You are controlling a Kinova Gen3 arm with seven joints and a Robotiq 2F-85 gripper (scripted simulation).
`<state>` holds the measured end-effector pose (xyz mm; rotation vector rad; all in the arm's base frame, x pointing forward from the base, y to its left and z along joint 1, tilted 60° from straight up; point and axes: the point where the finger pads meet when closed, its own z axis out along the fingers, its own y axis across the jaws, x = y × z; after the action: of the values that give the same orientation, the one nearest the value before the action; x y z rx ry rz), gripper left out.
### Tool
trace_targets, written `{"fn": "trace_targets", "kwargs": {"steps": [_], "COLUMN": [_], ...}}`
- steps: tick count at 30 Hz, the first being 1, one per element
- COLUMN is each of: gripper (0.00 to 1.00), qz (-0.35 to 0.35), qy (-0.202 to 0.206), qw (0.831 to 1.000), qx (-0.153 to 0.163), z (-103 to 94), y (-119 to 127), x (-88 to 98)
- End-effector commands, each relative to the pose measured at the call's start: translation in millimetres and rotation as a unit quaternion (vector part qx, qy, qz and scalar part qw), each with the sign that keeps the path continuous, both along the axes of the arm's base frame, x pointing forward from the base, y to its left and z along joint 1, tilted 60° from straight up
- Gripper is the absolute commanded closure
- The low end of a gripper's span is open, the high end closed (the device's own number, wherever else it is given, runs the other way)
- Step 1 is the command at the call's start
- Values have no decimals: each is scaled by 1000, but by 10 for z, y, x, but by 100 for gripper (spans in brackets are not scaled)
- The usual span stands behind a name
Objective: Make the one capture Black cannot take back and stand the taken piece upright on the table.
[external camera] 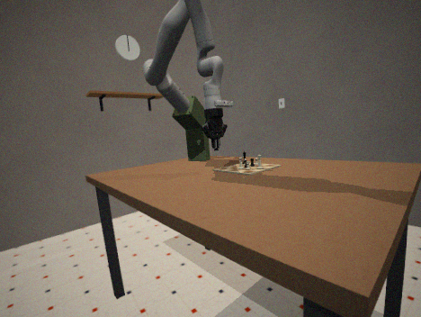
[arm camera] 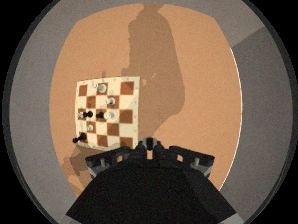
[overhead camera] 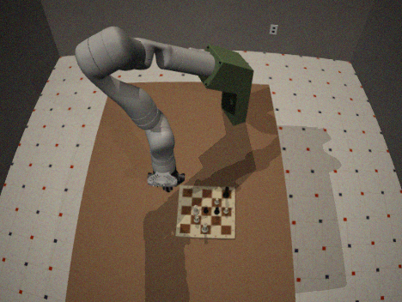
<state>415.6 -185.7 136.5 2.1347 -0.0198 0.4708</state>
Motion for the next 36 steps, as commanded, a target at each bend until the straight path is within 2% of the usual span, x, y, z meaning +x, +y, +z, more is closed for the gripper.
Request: {"fn": "trace_targets", "kwargs": {"steps": [1, 17, 36], "gripper": [100, 100, 100], "qz": [4, 6, 8], "qy": [-7, -8, -9], "qw": [1000, 1000, 1000], "qx": [3, 3, 3], "z": [4, -45, -417], "y": [15, -59, -652], "x": [-18, 37, 313]}}
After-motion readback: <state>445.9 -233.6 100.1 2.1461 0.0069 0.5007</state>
